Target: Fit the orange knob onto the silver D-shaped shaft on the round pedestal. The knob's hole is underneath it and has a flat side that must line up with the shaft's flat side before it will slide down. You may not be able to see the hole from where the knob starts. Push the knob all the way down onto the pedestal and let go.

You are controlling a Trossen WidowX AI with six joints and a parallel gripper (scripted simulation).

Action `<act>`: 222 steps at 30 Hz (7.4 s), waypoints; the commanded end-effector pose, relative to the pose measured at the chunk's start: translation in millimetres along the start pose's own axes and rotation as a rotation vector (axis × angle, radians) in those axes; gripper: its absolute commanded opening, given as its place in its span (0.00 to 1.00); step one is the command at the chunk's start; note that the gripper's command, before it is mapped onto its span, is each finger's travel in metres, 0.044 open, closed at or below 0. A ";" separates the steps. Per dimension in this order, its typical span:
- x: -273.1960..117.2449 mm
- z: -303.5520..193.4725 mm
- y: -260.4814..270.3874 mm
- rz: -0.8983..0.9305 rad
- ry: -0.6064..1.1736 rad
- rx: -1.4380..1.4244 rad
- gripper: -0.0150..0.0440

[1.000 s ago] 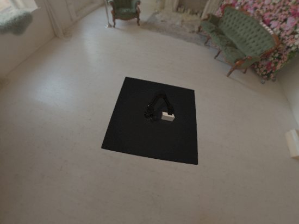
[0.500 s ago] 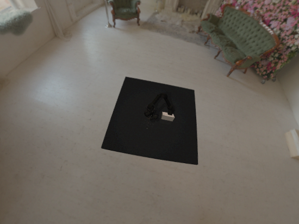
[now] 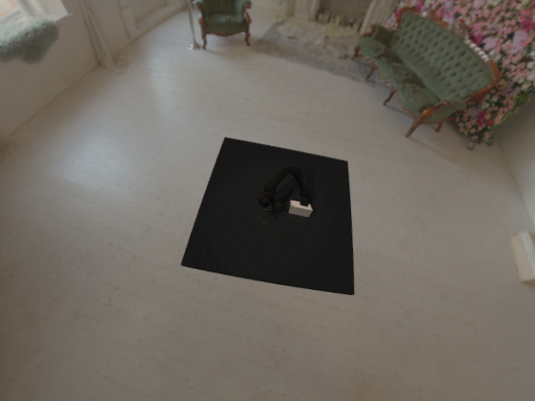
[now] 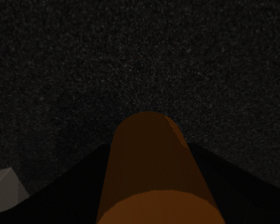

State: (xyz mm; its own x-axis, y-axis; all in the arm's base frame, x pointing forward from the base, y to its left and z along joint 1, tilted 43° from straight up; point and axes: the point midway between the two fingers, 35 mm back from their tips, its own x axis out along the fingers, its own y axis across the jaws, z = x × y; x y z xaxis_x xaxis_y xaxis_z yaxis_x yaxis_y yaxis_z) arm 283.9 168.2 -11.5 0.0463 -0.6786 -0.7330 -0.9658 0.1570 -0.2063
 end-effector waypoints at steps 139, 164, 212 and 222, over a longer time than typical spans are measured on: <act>20.0 -178.8 -107.2 -0.002 0.006 -1.718 0.25; 45.9 -177.3 -105.7 0.000 0.008 -1.990 0.25; 47.9 -178.9 -104.9 0.000 0.008 -2.004 0.25; 49.1 -177.6 -106.4 0.000 0.008 -2.019 0.25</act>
State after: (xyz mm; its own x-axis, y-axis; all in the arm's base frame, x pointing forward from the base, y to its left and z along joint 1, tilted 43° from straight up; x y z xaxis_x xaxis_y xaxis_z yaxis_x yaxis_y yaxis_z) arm 342.5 -8.6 89.4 0.0482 -0.6792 -0.7324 0.1769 -0.7158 0.6755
